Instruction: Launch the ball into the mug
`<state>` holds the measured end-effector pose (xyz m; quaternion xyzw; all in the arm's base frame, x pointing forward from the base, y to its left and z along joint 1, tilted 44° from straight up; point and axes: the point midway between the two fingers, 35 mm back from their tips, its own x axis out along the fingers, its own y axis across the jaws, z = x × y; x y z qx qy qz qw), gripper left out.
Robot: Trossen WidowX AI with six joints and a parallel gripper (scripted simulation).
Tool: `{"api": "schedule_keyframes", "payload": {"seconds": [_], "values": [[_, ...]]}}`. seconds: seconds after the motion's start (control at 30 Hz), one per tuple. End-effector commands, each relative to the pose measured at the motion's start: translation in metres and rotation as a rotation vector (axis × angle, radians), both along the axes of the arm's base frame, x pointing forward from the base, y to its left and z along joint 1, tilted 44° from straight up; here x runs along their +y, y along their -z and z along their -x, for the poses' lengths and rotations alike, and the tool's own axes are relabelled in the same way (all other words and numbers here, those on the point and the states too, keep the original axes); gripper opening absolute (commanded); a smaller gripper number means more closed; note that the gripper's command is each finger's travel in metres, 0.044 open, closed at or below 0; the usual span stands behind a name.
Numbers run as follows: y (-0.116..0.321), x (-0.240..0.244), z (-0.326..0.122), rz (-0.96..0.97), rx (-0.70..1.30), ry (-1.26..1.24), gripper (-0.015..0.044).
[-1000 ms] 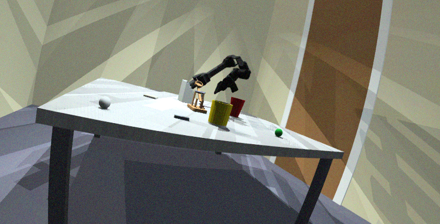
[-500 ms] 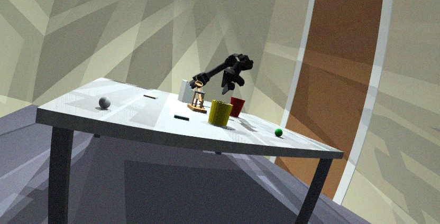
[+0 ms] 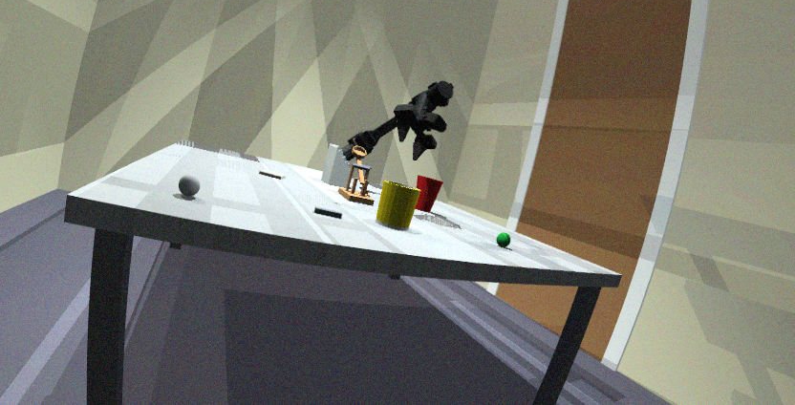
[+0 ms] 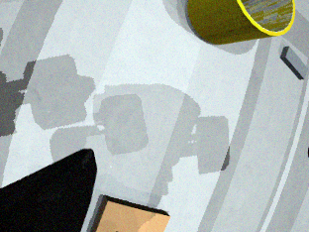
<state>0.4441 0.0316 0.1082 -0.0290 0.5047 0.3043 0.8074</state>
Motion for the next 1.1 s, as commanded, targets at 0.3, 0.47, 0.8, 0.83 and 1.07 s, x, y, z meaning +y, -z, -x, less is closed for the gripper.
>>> {"api": "schedule_keyframes", "payload": {"seconds": [0.3, 0.47, 0.8, 0.83, 1.07], "values": [[0.001, -0.069, -0.065, -0.254, 0.01, 0.332, 0.044], [0.004, -0.101, -0.084, -0.362, 0.019, 0.451, 0.044], [0.006, -0.118, -0.092, -0.416, 0.023, 0.505, 0.044], [0.006, -0.118, -0.092, -0.416, 0.023, 0.505, 0.044], [0.006, -0.118, -0.092, -0.416, 0.023, 0.505, 0.044]]}}
